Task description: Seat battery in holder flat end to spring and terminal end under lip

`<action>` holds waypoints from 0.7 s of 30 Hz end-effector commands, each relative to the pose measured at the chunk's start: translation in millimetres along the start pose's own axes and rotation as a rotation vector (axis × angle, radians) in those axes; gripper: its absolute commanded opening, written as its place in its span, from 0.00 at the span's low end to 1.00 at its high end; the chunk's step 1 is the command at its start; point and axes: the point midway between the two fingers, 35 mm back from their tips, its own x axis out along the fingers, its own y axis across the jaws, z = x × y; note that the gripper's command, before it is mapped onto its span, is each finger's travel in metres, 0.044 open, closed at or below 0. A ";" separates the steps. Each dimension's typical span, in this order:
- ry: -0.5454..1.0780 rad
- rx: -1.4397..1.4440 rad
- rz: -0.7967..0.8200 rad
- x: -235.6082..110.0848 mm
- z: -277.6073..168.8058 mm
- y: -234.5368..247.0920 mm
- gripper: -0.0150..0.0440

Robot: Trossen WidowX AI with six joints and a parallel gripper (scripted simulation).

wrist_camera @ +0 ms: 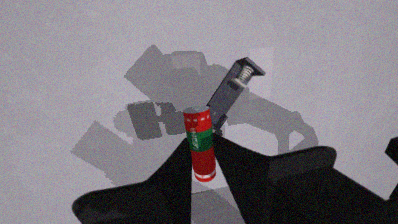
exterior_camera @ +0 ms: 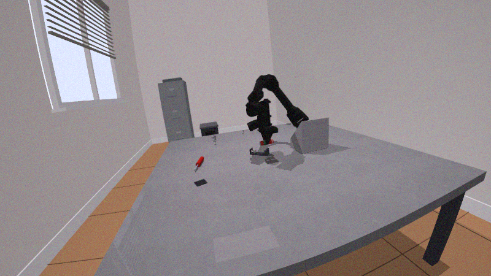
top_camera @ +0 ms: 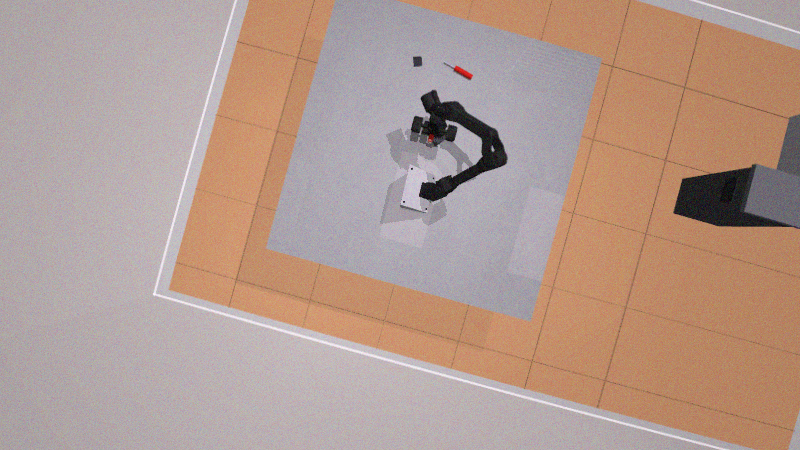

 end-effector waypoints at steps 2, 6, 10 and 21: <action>-0.010 0.265 0.002 -6.2 11.5 -17.9 0.38; -0.012 0.508 0.001 -9.5 18.5 -35.2 0.38; -0.013 0.709 -0.002 -12.1 23.5 -50.1 0.38; 0.084 0.713 0.020 4.0 22.5 -49.3 0.38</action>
